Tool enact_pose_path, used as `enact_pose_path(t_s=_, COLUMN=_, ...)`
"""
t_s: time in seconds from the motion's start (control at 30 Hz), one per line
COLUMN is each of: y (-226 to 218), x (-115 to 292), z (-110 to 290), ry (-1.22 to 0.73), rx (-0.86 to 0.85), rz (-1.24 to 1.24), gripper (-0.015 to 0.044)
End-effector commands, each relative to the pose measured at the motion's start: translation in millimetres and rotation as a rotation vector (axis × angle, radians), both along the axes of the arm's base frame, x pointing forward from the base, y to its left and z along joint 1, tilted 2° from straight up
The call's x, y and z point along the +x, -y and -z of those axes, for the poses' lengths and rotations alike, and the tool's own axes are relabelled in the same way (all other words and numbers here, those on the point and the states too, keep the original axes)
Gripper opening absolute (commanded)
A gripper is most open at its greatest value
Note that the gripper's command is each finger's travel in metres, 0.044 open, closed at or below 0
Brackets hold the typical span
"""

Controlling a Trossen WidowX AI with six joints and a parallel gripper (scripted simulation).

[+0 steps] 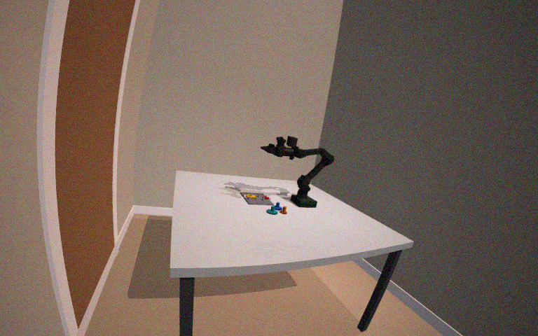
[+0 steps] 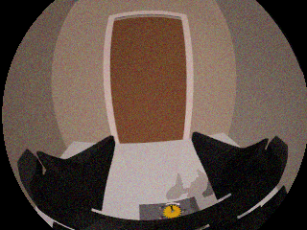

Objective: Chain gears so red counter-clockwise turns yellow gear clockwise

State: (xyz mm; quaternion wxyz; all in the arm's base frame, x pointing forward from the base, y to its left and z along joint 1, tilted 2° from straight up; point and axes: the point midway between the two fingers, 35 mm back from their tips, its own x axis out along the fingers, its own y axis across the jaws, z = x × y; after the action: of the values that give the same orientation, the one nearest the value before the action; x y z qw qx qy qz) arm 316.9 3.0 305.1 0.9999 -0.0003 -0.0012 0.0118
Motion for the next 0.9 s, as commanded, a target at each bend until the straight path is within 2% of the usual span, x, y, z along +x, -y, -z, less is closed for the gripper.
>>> enact_pose_path(t_s=0.0, y=-1.0, x=1.0, z=2.3, ry=-0.012, rx=0.008, rz=-0.003, gripper=0.0426)
enact_pose_path(t_s=0.17, y=-30.4, x=18.1, z=64.9, ry=-0.329, rx=0.197, rz=-0.053, gripper=0.0440)
enact_pose_path(t_s=0.33, y=-63.9, x=11.2, z=135.3, ry=-0.704, rx=0.348, rz=-0.025, gripper=0.0440)
enact_pose_path(t_s=0.53, y=-89.6, x=-21.7, z=199.2, ry=-1.108, rx=0.484, rz=0.152, gripper=0.0440)
enact_pose_path(t_s=0.67, y=-102.6, x=-65.5, z=237.4, ry=-1.413, rx=0.550, rz=0.459, gripper=0.0440)
enact_pose_path(t_s=0.73, y=-104.5, x=-80.7, z=245.1, ry=-1.488, rx=0.549, rz=0.581, gripper=0.0440)
enact_pose_path(t_s=0.87, y=-110.0, x=-83.5, z=245.9, ry=-1.496, rx=0.548, rz=0.596, gripper=0.0440)
